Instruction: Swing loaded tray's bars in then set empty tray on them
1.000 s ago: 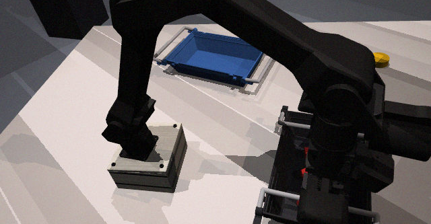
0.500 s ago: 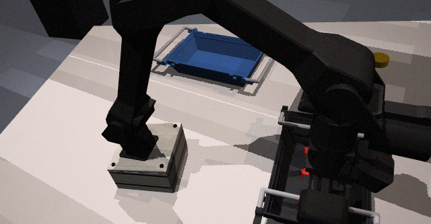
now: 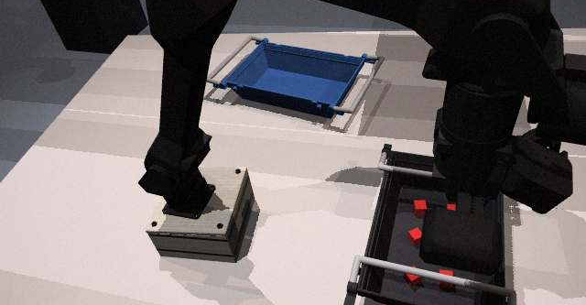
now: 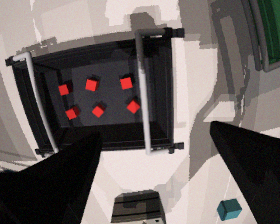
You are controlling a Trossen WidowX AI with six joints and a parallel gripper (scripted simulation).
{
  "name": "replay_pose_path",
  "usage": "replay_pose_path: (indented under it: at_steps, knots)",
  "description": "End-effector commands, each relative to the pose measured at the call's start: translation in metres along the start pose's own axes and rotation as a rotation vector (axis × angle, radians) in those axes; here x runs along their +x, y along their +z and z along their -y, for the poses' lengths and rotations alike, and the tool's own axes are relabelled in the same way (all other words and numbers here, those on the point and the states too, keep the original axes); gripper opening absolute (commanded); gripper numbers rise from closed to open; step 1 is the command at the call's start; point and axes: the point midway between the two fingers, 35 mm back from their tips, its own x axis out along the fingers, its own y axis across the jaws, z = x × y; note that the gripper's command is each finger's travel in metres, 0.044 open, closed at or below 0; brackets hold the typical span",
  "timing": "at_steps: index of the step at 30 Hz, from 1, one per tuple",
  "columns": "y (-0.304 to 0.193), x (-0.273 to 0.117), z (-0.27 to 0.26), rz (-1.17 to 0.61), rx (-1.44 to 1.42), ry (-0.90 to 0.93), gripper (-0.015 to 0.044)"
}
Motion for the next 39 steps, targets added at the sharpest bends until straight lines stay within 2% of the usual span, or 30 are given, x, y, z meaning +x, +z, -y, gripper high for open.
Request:
replay_pose_path:
  at_steps: [1, 2, 3, 4, 12, 18, 24, 29, 34, 39]
  knots:
    - [-0.007, -0.054, -0.001, 0.026, 0.002, -0.002, 0.0440]
    - [-0.009, -0.061, -0.002, 0.028, 0.002, -0.002, 0.0440]
    - [-0.002, -0.027, -0.003, 0.015, -0.017, -0.001, 0.0440]
    - [-0.002, -0.025, -0.013, 0.016, -0.064, 0.000, 0.0440]
    - [-0.030, -0.006, -0.150, 0.027, -0.786, 0.009, 0.0440]
    - [-0.089, 0.012, -0.244, 0.033, -1.368, 0.015, 0.0440]
    - [-0.172, 0.032, -0.312, 0.037, -1.954, 0.023, 0.0440]
    - [-0.253, 0.050, -0.344, 0.038, -2.449, 0.032, 0.0440]
    - [-0.335, 0.068, -0.353, 0.036, -2.928, 0.045, 0.0440]
    - [-0.346, 0.070, -0.352, 0.035, -2.994, 0.048, 0.0440]
